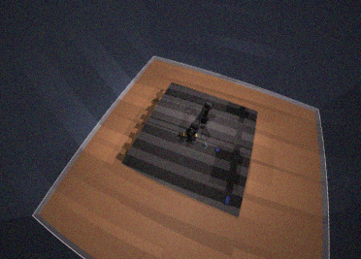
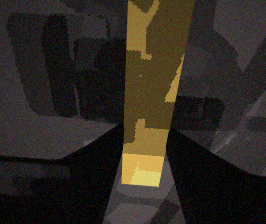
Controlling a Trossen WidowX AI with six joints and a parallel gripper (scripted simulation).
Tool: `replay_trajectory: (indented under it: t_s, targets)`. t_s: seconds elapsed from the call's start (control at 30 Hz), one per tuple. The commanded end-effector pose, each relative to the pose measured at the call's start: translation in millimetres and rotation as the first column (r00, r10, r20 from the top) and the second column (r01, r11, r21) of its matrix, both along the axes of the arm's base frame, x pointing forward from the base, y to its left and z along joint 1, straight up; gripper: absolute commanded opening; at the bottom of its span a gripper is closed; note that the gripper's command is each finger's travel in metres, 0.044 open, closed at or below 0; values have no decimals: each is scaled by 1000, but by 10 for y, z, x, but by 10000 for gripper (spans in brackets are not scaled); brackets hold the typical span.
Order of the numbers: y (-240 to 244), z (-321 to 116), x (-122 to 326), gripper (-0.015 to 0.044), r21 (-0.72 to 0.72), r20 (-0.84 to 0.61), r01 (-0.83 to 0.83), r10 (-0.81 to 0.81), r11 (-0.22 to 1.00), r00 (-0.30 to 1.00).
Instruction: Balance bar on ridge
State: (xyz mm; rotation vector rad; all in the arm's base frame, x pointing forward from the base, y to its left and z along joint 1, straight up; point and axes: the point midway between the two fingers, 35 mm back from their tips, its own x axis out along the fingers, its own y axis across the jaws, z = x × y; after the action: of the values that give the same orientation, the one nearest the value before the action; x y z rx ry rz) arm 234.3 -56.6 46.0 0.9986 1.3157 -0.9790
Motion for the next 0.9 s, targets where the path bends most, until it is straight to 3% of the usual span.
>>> replay_trajectory:
  t_s: [0.0, 0.87]
  targets:
    - [-4, 56, 12, 0, -1, 1, 0, 0, 1000, 1000]
    - [-15, 706, 38, 0, -3, 0, -4, 4, 1000, 1000]
